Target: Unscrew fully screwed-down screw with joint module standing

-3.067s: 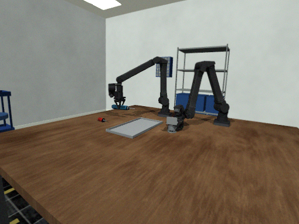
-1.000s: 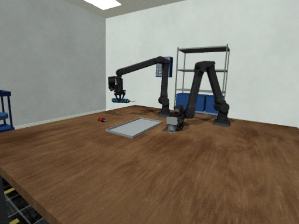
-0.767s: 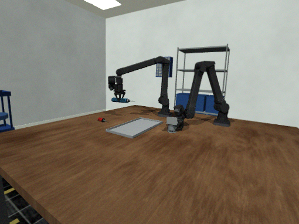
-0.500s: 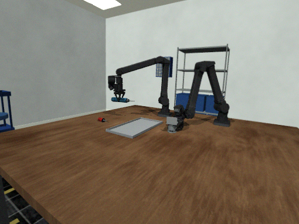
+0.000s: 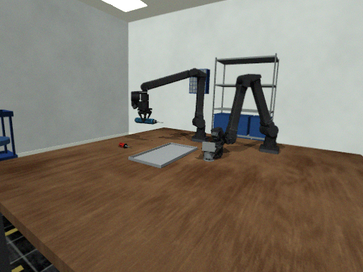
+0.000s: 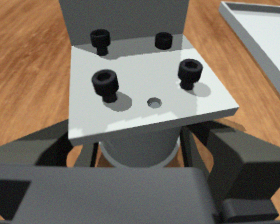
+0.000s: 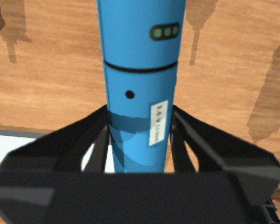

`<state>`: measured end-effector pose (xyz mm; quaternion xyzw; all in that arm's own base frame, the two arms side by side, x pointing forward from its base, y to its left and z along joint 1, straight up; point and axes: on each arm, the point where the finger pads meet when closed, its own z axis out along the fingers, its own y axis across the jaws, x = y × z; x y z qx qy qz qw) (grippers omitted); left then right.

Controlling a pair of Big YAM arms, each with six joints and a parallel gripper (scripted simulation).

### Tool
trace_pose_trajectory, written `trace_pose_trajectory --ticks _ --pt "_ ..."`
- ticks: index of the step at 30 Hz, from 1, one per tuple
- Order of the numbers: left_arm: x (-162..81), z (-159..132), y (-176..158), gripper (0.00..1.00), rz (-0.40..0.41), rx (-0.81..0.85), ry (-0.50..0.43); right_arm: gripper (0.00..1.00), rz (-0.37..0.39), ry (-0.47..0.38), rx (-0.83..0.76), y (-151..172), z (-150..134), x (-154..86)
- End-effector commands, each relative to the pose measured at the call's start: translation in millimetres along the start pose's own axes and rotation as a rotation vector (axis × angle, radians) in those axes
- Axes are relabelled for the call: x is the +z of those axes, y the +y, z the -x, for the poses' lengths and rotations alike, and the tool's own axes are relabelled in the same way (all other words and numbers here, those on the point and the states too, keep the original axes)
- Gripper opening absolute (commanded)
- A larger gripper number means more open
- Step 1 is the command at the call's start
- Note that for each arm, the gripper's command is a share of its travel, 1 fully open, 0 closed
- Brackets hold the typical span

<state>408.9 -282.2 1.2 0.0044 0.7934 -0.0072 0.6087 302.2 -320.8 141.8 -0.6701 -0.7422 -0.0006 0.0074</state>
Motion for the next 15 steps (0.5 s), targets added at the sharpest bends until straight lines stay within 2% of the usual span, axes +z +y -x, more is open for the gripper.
trace_pose_trajectory --ticks 1,15 --pt "1.8 7.9 -5.5 0.59 -0.007 -0.012 -0.018 0.42 0.075 -0.1 0.004 14.8 27.8 -53.5" --pt "1.8 7.9 -5.5 0.59 -0.007 -0.012 -0.018 0.42 0.08 -0.107 0.005 15.9 29.0 -55.5"
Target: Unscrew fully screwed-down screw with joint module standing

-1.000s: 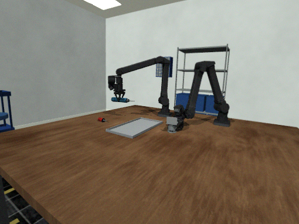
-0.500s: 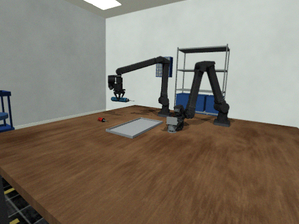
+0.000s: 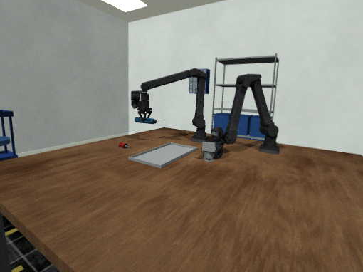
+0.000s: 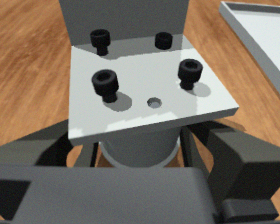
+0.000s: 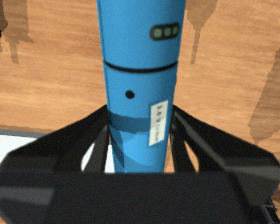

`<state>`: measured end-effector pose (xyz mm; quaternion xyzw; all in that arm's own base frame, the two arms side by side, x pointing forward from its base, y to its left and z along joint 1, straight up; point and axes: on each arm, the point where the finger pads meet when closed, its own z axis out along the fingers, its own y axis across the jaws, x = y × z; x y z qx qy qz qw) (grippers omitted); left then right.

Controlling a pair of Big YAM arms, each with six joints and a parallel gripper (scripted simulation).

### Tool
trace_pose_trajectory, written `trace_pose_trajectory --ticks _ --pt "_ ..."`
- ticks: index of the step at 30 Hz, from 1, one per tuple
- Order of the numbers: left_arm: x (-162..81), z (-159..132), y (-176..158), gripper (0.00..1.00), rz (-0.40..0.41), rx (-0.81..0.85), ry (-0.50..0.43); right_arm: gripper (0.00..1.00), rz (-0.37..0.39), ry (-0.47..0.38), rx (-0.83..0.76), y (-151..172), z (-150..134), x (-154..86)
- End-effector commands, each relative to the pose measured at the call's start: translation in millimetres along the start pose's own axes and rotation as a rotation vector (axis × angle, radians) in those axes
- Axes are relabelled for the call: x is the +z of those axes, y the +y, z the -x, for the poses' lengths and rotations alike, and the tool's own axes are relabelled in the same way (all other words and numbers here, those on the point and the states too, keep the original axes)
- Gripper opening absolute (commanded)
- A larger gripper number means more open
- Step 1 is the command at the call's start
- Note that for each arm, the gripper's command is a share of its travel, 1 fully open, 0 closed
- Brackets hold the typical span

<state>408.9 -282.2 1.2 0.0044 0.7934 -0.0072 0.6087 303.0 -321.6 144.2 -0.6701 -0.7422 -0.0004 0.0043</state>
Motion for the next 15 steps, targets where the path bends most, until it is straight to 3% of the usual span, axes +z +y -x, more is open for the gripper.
trace_pose_trajectory --ticks 1,15 --pt "1.8 7.9 -5.5 0.59 -0.007 -0.012 -0.018 0.42 0.075 -0.101 0.005 15.2 28.1 -52.9" --pt "1.8 7.9 -5.5 0.59 -0.007 -0.012 -0.018 0.42 0.082 -0.11 0.005 17.0 30.1 -54.6"
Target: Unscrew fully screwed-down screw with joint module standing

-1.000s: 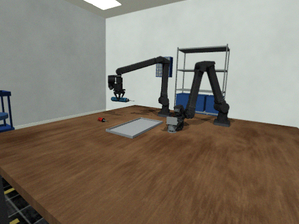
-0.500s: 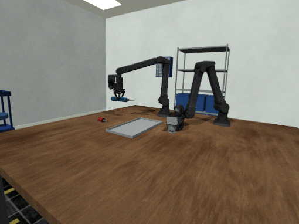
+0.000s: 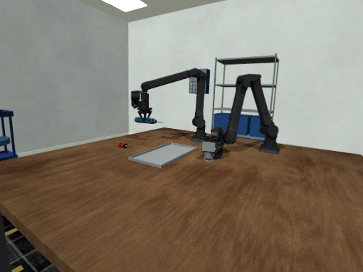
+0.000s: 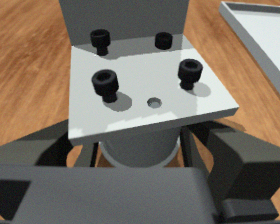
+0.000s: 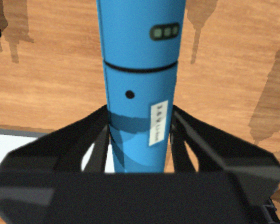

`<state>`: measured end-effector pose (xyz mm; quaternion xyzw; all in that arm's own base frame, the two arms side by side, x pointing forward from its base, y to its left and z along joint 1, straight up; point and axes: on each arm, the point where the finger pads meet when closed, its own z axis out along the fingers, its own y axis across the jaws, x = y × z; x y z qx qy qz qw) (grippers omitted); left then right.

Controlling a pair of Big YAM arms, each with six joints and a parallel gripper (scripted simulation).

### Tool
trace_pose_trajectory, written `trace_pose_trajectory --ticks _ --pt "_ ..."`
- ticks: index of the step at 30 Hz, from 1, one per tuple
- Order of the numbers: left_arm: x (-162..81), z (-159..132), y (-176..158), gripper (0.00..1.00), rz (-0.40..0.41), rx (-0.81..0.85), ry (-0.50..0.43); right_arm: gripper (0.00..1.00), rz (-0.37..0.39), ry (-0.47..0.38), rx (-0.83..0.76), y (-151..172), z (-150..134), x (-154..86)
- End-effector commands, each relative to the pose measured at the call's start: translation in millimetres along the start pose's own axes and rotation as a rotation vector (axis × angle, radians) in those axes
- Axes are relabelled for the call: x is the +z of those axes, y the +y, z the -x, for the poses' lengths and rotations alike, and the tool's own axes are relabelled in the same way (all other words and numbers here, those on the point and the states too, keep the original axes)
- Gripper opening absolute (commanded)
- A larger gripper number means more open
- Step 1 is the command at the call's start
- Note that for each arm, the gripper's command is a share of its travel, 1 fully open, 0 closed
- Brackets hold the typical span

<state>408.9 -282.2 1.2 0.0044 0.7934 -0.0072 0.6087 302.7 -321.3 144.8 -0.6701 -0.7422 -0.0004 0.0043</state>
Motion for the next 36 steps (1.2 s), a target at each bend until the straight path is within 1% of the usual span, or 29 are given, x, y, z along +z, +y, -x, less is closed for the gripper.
trace_pose_trajectory --ticks 1,11,12,14,16,23,25,26,28,29,30,36 --pt "1.8 7.9 -5.5 0.59 -0.007 -0.012 -0.018 0.42 0.082 -0.109 0.005 17.1 30.1 -54.1" --pt "1.8 7.9 -5.5 0.59 -0.007 -0.012 -0.018 0.42 0.078 -0.104 0.005 16.4 29.1 -54.4" --pt "1.8 7.9 -5.5 0.59 -0.007 -0.012 -0.018 0.42 0.095 -0.125 -0.035 29.5 24.2 -54.0" --pt "1.8 7.9 -5.5 0.59 -0.007 -0.012 -0.018 0.42 0.105 -0.136 -0.062 35.4 17.8 -51.7" --pt "1.8 7.9 -5.5 0.59 -0.007 -0.012 -0.018 0.42 0.078 -0.1 -0.089 28.5 -3.6 -24.9" --pt "1.8 7.9 -5.5 0.59 -0.007 -0.012 -0.018 0.42 0.111 -0.139 -0.184 47.8 -25.8 -16.5" --pt "1.8 7.9 -5.5 0.59 -0.007 -0.012 -0.018 0.42 0.111 -0.139 -0.184 47.8 -25.8 -16.5" --pt "1.8 7.9 -5.5 0.59 -0.007 -0.012 -0.018 0.42 0.135 -0.171 -0.169 52.5 -11.5 -33.1" --pt "1.8 7.9 -5.5 0.59 -0.007 -0.012 -0.018 0.42 0.135 -0.171 -0.169 52.5 -11.5 -33.1" --pt "1.8 7.9 -5.5 0.59 -0.007 -0.012 -0.018 0.42 0.117 -0.149 -0.178 44.8 -22.5 -16.9" --pt "1.8 7.9 -5.5 0.59 -0.007 -0.012 -0.018 0.42 0.126 -0.155 -0.21 54.0 -31.2 -17.3" --pt "1.8 7.9 -5.5 0.59 -0.007 -0.012 -0.018 0.42 0.171 -0.205 -0.29 72.6 -47.4 -19.9"
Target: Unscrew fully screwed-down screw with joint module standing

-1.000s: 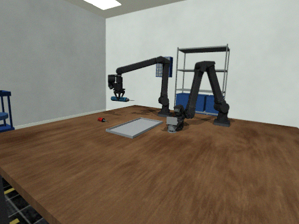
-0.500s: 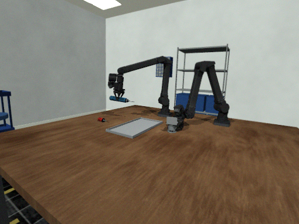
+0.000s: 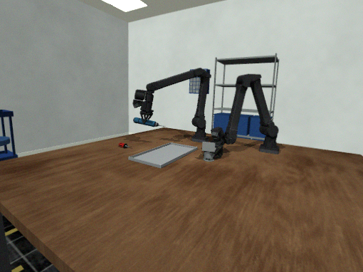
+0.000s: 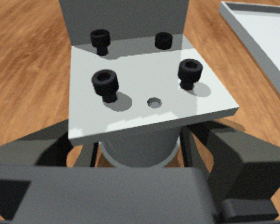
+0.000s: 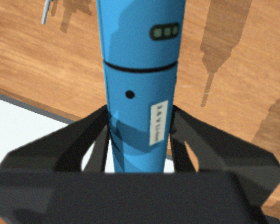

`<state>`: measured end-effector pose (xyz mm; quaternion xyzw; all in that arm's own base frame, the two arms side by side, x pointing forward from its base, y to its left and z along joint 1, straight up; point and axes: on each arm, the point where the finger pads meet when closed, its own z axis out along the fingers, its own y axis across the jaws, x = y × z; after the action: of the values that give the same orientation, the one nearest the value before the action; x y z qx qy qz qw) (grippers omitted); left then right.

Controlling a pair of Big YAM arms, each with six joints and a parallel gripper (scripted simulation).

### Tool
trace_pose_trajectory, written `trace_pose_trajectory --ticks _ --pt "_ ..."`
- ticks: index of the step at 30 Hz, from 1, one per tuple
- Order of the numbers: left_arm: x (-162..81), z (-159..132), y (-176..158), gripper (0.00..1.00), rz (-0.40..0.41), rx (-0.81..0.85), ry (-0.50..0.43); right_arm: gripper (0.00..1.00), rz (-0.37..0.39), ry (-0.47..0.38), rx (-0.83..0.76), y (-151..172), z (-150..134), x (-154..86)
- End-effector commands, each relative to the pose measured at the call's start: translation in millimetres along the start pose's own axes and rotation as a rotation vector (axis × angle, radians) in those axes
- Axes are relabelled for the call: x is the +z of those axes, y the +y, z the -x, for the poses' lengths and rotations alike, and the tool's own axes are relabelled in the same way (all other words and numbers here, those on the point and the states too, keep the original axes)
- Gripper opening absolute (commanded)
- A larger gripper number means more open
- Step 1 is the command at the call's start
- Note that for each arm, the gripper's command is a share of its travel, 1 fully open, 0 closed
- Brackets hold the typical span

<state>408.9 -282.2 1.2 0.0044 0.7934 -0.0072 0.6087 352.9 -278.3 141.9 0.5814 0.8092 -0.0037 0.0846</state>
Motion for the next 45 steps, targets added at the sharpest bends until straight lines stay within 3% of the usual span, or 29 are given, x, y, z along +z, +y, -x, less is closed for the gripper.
trace_pose_trajectory --ticks 1,5,6,9,10,21,23,26,27,38,41,43,44,45 --pt "1.8 7.9 -5.5 0.59 -0.007 -0.012 -0.018 0.42 0.063 -0.077 -0.081 25.8 -3.9 -21.8" --pt "1.8 7.9 -5.5 0.59 -0.007 -0.012 -0.018 0.42 0.085 -0.102 -0.121 36.7 -9.5 -22.9" --pt "1.8 7.9 -5.5 0.59 -0.007 -0.012 -0.018 0.42 0.108 -0.136 -0.121 46.7 3.9 -38.5" --pt "1.8 7.9 -5.5 0.59 -0.007 -0.012 -0.018 0.42 0.11 -0.146 -0.108 44.2 10.5 -42.1" --pt "1.8 7.9 -5.5 0.59 -0.007 -0.012 -0.018 0.42 0.089 -0.112 -0.118 34.2 -7.2 -23.5" --pt "1.8 7.9 -5.5 0.59 -0.007 -0.012 -0.018 0.42 0.18 -0.199 -0.277 77.7 -37.4 -30.9" --pt "1.8 7.9 -5.5 0.59 -0.007 -0.012 -0.018 0.42 0.208 -0.238 -0.275 90.6 -23.0 -50.7" --pt "1.8 7.9 -5.5 0.59 -0.007 -0.012 -0.018 0.42 0.208 -0.245 -0.263 87.7 -17.3 -53.0" --pt "1.8 7.9 -5.5 0.59 -0.007 -0.012 -0.018 0.42 0.185 -0.209 -0.277 76.4 -36.0 -31.7" --pt "1.8 7.9 -5.5 0.59 -0.007 -0.012 -0.018 0.42 0.282 -0.294 -0.427 114.6 -70.6 -42.3" --pt "1.8 7.9 -5.5 0.59 -0.007 -0.012 -0.018 0.42 0.31 -0.339 -0.413 125.9 -52.0 -65.6" --pt "1.8 7.9 -5.5 0.59 -0.007 -0.012 -0.018 0.42 0.31 -0.339 -0.413 125.9 -52.0 -65.6" --pt "1.8 7.9 -5.5 0.59 -0.007 -0.012 -0.018 0.42 0.288 -0.303 -0.43 114.3 -70.3 -43.2" --pt "1.8 7.9 -5.5 0.59 -0.007 -0.012 -0.018 0.42 0.301 -0.309 -0.451 119.9 -77.0 -44.7"
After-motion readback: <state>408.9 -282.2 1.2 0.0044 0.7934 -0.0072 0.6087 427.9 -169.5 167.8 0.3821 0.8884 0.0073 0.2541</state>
